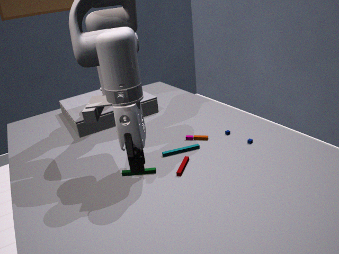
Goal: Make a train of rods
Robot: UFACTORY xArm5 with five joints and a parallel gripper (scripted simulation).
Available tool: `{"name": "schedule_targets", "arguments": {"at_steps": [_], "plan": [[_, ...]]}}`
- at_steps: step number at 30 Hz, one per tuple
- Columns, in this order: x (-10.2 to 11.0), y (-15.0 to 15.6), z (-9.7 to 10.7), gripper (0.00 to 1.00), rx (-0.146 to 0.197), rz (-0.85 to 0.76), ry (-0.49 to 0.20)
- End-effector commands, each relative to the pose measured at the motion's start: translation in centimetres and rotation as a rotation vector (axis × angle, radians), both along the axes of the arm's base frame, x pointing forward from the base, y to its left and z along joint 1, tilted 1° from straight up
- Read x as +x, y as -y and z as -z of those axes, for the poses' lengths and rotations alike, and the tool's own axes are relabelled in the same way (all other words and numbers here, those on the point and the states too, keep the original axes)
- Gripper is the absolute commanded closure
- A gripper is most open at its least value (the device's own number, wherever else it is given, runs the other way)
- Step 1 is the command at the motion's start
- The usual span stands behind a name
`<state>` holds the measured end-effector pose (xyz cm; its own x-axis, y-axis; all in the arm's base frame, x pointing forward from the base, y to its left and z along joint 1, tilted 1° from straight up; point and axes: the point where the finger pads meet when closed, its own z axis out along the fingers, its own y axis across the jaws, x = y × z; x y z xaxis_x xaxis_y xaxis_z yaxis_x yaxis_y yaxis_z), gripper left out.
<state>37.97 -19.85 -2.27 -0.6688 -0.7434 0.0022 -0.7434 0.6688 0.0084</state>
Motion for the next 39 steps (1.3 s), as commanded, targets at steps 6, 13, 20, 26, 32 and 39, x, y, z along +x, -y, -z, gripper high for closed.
{"name": "schedule_targets", "arguments": {"at_steps": [6, 13, 20, 26, 32, 39], "plan": [[0.1, 0.1, -0.1, 0.76, -0.002, 0.000, 0.003], [0.1, 0.1, -0.1, 0.76, -0.002, 0.000, 0.003], [0.1, 0.1, 0.2, 0.76, -0.002, 0.000, 0.003], [0.1, 0.1, 0.5, 0.76, -0.002, 0.000, 0.003], [0.1, 0.1, 1.0, 0.76, -0.002, 0.000, 0.003], [0.1, 0.1, 1.3, 0.76, -0.002, 0.000, 0.003]]}}
